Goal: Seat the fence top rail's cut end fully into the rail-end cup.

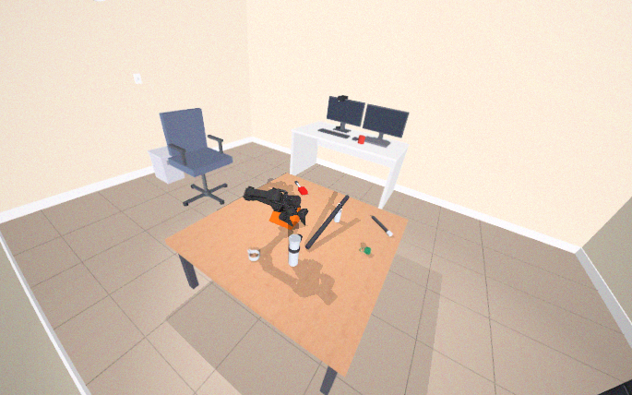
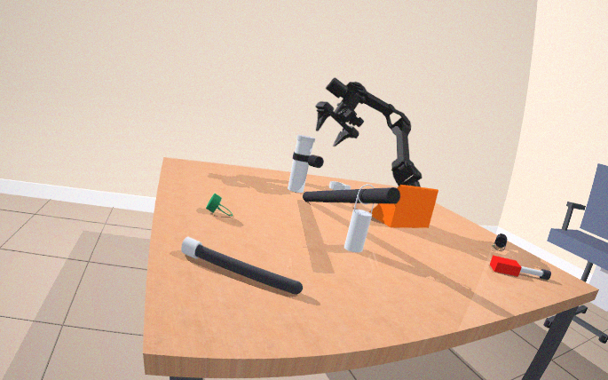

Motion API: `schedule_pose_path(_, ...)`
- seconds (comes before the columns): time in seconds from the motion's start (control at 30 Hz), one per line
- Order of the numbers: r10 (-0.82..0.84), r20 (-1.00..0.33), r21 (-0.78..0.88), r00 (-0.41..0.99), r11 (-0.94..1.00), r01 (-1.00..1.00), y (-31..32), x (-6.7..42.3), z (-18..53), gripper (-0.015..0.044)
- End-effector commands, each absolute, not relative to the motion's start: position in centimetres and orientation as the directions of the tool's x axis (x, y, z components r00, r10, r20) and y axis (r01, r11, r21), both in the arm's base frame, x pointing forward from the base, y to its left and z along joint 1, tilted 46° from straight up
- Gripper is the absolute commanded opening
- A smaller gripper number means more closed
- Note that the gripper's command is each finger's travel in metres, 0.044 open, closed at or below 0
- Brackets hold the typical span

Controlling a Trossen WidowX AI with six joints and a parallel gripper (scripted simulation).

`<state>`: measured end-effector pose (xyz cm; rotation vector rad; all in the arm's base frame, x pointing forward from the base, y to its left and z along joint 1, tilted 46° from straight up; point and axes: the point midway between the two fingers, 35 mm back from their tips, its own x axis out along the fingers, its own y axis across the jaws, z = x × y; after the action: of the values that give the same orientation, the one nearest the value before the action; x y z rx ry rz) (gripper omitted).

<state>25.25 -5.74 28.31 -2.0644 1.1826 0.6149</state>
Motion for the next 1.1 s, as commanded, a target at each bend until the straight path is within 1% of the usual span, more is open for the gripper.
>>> schedule_pose_path(0.0, -0.543, -0.679, -0.216, 0.494, -0.495, -0.842, -6.5, 24.2, 28.8, 0.0440)
schedule_pose_path(0.27, -0.543, -0.680, -0.217, 0.493, -0.494, -0.842, -6.8, 24.2, 28.5, 0.0440)
schedule_pose_path(0.5, -0.545, -0.676, -0.219, 0.496, -0.495, -0.841, -10.4, 24.2, 25.2, 0.0440)
schedule_pose_path(1.07, -0.545, -0.675, -0.219, 0.497, -0.495, -0.841, -11.4, 25.3, 23.9, 0.0440)
